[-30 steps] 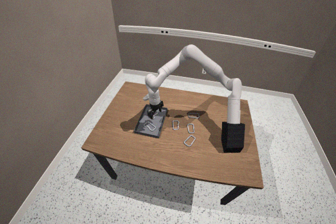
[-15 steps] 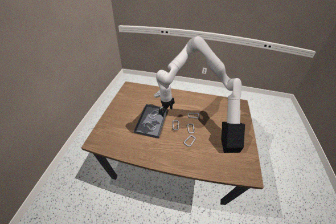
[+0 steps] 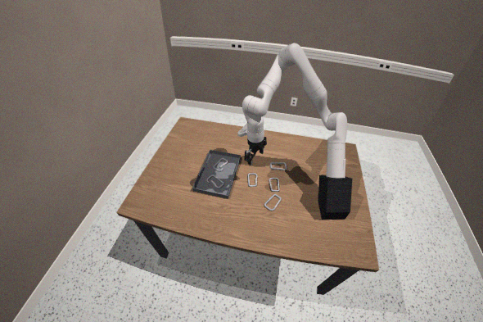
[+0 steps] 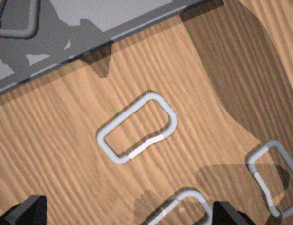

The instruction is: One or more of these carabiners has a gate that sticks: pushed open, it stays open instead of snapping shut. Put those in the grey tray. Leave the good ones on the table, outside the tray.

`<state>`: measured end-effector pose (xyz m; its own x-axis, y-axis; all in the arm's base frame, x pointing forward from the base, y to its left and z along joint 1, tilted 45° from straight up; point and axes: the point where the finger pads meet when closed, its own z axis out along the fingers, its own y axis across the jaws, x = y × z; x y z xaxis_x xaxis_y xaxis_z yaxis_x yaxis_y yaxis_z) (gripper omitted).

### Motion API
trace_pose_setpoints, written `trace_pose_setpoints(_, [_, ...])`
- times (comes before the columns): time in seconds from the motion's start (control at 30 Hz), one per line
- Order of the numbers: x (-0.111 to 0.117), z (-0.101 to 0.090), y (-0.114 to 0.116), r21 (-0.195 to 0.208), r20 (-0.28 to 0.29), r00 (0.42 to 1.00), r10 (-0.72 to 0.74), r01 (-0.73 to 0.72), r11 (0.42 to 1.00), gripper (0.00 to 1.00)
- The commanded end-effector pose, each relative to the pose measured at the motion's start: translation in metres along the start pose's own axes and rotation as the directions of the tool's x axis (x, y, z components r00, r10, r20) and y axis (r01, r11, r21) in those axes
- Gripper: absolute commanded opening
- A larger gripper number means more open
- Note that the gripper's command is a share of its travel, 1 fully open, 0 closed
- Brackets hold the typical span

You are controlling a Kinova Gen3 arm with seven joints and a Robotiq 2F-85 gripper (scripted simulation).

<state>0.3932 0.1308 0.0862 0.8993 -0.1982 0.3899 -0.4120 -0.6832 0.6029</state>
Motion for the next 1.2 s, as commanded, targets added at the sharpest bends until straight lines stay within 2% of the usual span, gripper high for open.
trace_pose_setpoints(0.0, [-0.008, -0.021, 0.007, 0.03, -0.021, 1.0, -0.008, 0.009, 1.0, 1.0])
trace_pose_setpoints(0.1, [-0.008, -0.021, 0.007, 0.03, -0.021, 1.0, -0.008, 0.009, 1.0, 1.0])
trace_pose_setpoints(0.13, [-0.056, -0.048, 0.042, 0.047, -0.035, 0.999, -0.009, 0.011, 0.999, 1.0])
trace_pose_setpoints(0.23, [-0.059, -0.051, 0.044, 0.047, -0.035, 0.999, -0.009, 0.011, 0.999, 1.0])
trace_pose_setpoints(0.37, [-0.074, -0.061, 0.055, 0.047, -0.035, 0.999, -0.009, 0.011, 0.999, 1.0])
trace_pose_setpoints(0.67, [-0.074, -0.061, 0.055, 0.047, -0.035, 0.999, -0.009, 0.011, 0.999, 1.0])
trace_pose_setpoints(0.7, [-0.099, -0.081, 0.073, 0.03, -0.027, 1.0, -0.009, 0.01, 1.0, 1.0])
trace_pose_setpoints(1.17, [-0.099, -0.081, 0.073, 0.03, -0.027, 1.0, -0.009, 0.01, 1.0, 1.0])
